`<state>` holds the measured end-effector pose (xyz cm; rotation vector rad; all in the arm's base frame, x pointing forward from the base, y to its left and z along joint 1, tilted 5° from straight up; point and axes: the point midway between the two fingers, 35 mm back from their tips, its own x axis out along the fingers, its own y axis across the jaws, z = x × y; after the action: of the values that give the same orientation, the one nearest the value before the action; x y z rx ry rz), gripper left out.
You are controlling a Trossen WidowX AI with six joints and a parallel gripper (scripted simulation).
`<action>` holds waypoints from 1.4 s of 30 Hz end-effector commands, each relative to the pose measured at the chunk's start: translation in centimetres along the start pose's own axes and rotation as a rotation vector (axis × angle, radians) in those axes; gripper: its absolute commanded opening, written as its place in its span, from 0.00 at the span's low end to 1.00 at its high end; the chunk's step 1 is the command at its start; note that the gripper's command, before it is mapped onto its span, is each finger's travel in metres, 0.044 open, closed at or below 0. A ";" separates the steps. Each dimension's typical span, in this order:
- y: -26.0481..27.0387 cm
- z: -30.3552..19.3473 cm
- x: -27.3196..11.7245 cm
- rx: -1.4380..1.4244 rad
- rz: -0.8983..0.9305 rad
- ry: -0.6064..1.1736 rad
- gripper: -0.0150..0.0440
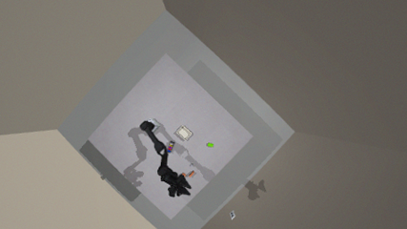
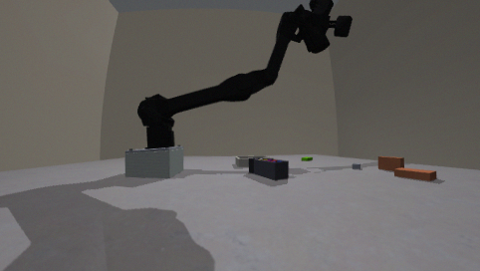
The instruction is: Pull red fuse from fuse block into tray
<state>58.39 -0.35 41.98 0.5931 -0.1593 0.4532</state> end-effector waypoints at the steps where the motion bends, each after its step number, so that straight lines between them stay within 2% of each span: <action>1: 0.0 0.1 0.0 -0.001 0.000 -0.003 0.89; 4: 0.3 2.0 -0.8 -0.012 0.002 -0.041 0.75; 10: 2.1 9.6 -4.6 -0.070 0.018 -0.205 0.49; 13: 4.8 12.3 -6.3 -0.132 0.068 -0.256 0.38; 21: 8.3 19.4 -12.0 -0.229 0.102 -0.418 0.38; 27: 11.7 24.5 -17.8 -0.278 0.143 -0.562 0.38; 33: 15.2 27.5 -22.4 -0.344 0.178 -0.663 0.38; 42: 25.0 30.3 -31.6 -0.549 0.276 -0.838 0.38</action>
<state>23.67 -12.85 69.13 0.2718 -1.0500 0.3634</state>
